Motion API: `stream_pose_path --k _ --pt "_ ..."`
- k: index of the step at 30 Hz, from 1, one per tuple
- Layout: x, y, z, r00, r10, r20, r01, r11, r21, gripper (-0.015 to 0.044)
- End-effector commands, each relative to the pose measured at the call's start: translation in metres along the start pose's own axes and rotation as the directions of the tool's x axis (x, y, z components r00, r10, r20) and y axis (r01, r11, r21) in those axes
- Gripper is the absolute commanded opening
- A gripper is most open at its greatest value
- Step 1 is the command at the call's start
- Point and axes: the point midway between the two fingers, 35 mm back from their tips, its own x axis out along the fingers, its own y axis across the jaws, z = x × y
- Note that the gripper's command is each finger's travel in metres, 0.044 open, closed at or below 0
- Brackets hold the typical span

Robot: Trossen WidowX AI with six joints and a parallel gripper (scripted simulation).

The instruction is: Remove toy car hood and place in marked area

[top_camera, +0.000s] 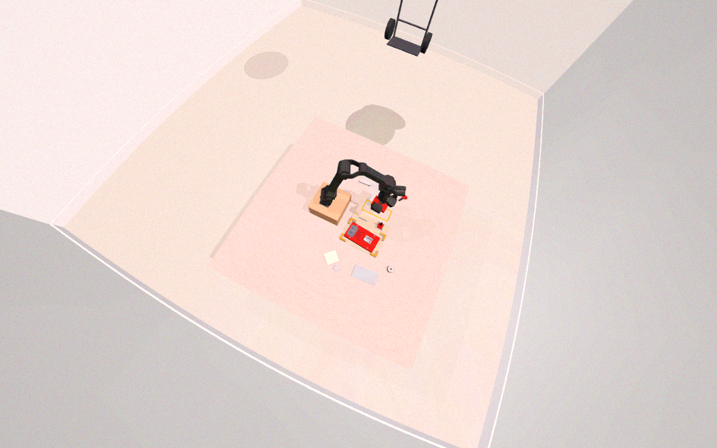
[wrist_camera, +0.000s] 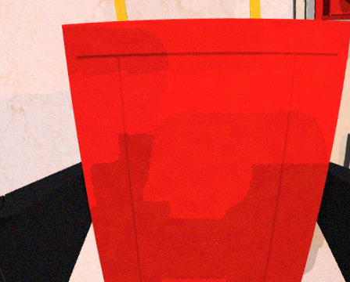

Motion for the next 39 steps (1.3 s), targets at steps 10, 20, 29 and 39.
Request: stream_pose_path --k 10,20,29,39 --pt "0.012 0.000 0.000 1.000 -0.003 -0.001 0.003 1.000 0.003 0.0000" --pt "0.021 0.000 0.000 1.000 -0.003 -0.001 0.003 1.000 0.003 0.0000" --pt "0.028 0.000 0.000 1.000 -0.003 -0.001 0.003 1.000 0.003 0.0000" --pt "0.036 0.000 0.000 1.000 -0.003 -0.001 0.003 1.000 0.003 0.0000"
